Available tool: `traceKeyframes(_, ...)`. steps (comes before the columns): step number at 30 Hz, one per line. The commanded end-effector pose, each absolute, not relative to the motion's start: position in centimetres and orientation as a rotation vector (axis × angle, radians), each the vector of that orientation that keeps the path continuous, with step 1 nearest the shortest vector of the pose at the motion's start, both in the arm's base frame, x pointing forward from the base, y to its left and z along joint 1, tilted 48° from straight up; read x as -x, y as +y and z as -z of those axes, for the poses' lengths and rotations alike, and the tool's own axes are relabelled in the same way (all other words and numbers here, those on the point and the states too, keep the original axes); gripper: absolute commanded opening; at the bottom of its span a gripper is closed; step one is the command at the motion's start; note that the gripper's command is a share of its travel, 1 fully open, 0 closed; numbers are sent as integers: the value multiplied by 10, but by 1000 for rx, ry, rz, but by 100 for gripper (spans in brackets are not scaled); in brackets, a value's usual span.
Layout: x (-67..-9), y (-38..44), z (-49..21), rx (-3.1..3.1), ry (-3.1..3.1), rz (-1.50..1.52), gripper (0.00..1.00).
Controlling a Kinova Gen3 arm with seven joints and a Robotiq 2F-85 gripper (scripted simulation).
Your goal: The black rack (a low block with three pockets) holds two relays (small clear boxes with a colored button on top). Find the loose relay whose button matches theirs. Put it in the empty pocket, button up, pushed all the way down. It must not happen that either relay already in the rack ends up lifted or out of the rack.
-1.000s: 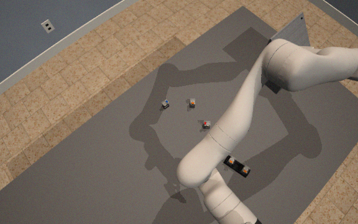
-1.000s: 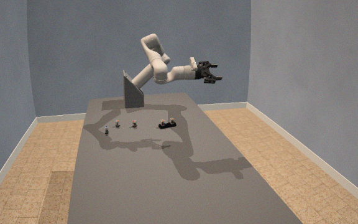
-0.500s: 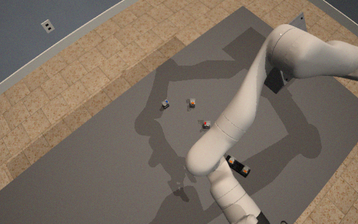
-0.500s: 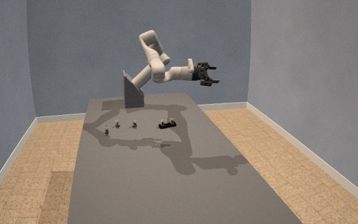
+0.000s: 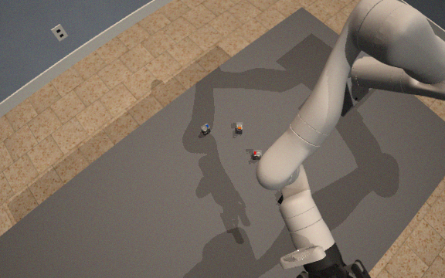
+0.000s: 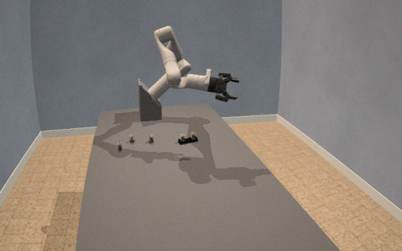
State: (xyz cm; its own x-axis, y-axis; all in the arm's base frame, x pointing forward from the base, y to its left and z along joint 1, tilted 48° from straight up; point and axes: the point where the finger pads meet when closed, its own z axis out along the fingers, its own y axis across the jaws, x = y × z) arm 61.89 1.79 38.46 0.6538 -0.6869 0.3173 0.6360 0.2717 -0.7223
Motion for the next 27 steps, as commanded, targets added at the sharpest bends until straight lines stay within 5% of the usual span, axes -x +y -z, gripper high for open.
traceKeyframes(1,-610,13,-382,979,108,872,100)
traceKeyframes(27,-521,68,-240,1496,948,179,100)
